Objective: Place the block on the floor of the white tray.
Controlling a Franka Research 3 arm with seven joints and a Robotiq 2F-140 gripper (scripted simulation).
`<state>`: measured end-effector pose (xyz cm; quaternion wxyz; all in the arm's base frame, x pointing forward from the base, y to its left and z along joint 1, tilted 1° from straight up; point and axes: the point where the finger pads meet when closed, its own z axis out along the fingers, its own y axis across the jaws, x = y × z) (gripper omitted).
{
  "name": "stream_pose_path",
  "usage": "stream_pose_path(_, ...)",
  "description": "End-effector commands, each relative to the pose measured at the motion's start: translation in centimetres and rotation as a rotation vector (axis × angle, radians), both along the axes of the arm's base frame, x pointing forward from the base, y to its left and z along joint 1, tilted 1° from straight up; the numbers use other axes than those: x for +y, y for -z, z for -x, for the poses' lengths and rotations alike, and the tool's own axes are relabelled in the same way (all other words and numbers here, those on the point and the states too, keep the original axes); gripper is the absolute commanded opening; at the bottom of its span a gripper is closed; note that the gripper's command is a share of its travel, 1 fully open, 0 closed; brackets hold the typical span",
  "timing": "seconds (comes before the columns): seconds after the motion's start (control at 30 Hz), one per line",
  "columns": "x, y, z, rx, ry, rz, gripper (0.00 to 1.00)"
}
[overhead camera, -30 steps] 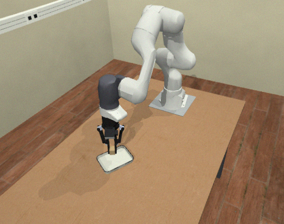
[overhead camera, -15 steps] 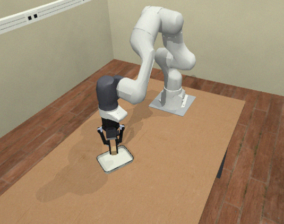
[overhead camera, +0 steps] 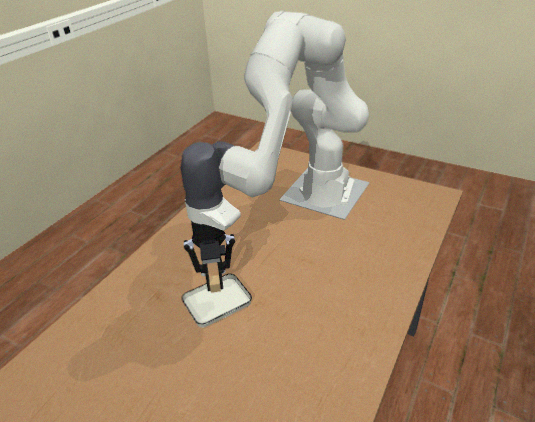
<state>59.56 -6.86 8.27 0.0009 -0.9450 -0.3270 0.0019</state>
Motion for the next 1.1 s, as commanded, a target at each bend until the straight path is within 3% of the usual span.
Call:
stream_pose_path(0.0, 0.0, 0.1, 0.1, 0.005, -0.009, -0.002, 0.10)
stream_pose_path(0.6, 0.0, 0.2, 0.1, 0.005, -0.009, -0.002, 0.10)
stream_pose_path(1.07, 0.0, 2.4, 0.2, 0.005, -0.009, -0.002, 0.10)
